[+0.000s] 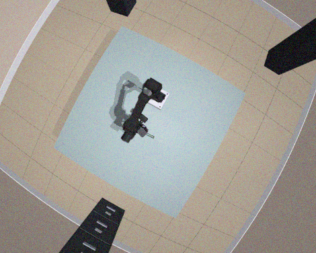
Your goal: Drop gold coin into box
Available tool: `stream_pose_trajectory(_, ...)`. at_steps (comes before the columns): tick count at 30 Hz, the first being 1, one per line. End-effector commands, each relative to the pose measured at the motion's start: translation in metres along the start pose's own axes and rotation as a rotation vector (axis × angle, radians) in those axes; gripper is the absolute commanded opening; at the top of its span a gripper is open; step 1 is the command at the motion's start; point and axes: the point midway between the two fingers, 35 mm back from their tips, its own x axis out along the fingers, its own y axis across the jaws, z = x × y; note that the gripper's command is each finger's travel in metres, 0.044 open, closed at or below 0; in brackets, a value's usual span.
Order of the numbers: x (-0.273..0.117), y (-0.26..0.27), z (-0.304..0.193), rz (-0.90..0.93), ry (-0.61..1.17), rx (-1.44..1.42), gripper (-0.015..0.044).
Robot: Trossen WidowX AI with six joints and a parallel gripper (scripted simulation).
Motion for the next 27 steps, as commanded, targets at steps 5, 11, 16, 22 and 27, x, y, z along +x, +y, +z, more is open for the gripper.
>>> stream_pose_trajectory(5,0.0,0.0,0.0,0.0,0.0,0.0,0.0)
stream_pose_trajectory(11,0.0,0.0,0.0,0.0,0.0,0.0,0.0)
stream_pose_trajectory(16,-0.0003,0.0004,-0.0023,0.0,0.0,-0.002,0.0)
stream_pose_trajectory(22,-0.0004,0.0011,-0.0041,0.0,0.0,-0.007,0.0004)
stream_pose_trajectory(27,-0.0003,0.0004,-0.0033,-0.001,0.0,-0.003,0.0)
